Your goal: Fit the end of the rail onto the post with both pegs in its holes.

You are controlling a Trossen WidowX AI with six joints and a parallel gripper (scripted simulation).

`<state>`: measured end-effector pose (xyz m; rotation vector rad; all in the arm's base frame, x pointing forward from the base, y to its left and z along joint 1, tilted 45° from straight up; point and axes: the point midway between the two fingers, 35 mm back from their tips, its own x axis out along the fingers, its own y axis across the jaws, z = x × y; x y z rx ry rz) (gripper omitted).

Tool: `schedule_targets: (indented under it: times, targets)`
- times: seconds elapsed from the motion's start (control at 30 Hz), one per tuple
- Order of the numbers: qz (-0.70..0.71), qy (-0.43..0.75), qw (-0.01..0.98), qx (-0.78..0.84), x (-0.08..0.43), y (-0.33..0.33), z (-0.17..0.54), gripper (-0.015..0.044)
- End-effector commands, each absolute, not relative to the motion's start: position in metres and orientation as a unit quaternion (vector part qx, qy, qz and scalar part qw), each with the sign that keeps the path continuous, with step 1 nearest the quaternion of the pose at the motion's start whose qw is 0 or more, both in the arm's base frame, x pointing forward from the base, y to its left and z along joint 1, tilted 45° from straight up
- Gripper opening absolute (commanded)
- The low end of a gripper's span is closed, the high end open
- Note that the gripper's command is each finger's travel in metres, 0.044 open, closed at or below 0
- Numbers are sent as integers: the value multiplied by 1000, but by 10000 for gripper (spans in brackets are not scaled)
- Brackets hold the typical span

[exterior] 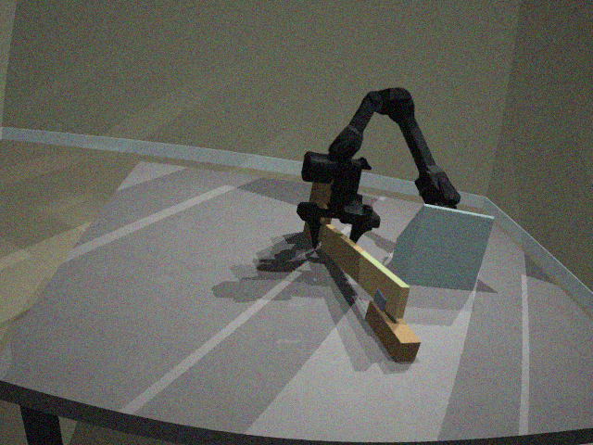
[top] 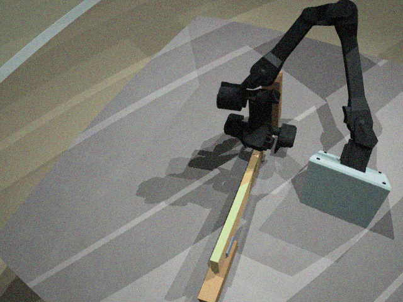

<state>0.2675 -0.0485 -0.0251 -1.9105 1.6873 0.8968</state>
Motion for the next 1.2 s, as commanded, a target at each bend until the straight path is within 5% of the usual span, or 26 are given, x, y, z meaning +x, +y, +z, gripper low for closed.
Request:
schedule_targets:
  times: [0.0, 0.37, 0.6, 1.17]
  targets:
    - [325, 612, 213, -689, 265, -52, -27, 335]
    - [325, 612, 213, -689, 265, -52, -27, 46]
    - [325, 612, 213, -689, 265, -52, -27, 0]
    - [325, 612, 213, -689, 265, -49, -26, 0]
